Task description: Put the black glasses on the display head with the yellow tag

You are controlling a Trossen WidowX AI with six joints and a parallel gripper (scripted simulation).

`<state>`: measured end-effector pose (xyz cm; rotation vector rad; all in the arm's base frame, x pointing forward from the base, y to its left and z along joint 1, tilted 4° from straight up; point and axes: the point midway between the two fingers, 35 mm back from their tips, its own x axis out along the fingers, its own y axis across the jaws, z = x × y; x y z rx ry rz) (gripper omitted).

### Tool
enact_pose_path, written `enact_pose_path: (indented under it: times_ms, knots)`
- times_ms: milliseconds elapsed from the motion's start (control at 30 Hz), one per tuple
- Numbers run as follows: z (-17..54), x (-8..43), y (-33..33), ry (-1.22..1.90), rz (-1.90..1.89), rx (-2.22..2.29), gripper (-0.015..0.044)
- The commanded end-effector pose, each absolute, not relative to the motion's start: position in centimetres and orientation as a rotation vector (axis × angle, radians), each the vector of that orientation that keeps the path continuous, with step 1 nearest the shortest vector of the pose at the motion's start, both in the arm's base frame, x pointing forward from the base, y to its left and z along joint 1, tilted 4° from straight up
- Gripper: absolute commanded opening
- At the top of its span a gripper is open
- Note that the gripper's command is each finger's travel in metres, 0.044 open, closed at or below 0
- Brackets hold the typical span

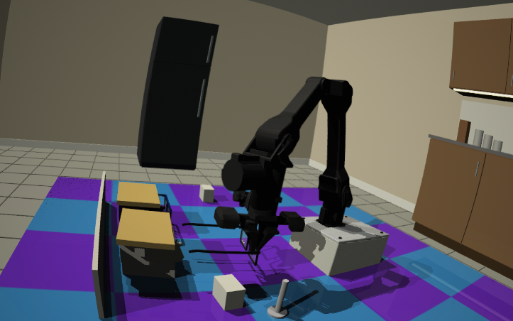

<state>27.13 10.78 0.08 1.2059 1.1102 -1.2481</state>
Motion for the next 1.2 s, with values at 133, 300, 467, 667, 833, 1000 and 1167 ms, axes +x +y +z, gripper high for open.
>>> enact_pose_path:
  times_ms: [133, 300, 467, 667, 833, 1000, 1167]
  knots:
    - [0.1, 28.4, 10.7, 1.116, -1.24, 1.209, 0.0]
    - [0.1, 29.1, 10.7, 1.118, -1.242, 1.208, 0.0]
    - [0.1, 29.8, 10.7, 1.119, -1.243, 1.208, 0.0]
    - [0.1, 30.7, 10.6, 1.119, -1.243, 1.208, 0.0]
    - [0.2, 31.4, 10.6, 1.118, -1.242, 1.208, 0.0]
    - [0.2, 32.2, 10.6, 1.118, -1.242, 1.208, 0.0]
    - [0.2, 32.9, 10.5, 1.118, -1.242, 1.209, 0.0]
